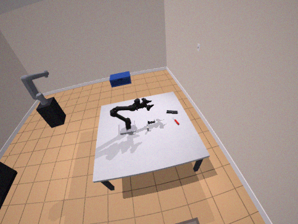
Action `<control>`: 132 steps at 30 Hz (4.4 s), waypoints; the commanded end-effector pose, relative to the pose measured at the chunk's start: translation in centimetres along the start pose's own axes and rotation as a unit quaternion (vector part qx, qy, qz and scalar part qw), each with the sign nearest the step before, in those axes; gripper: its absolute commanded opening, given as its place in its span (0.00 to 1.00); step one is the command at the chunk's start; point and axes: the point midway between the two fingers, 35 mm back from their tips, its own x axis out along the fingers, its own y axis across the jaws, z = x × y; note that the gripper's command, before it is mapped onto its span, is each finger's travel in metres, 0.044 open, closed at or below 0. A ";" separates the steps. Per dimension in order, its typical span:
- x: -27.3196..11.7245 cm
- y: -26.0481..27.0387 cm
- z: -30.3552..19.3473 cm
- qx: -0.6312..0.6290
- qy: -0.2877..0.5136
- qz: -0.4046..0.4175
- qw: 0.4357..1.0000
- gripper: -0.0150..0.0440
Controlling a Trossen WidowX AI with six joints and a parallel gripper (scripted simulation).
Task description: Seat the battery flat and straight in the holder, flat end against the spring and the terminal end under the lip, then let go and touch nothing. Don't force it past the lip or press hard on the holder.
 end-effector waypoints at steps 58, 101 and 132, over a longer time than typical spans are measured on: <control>-8.0 -10.3 -24.8 0.182 0.672 -0.180 0.695 0.25; -11.0 -15.6 -24.3 0.181 0.672 -0.184 0.694 0.25; -11.6 -16.4 -19.3 0.000 0.699 -0.006 0.715 0.57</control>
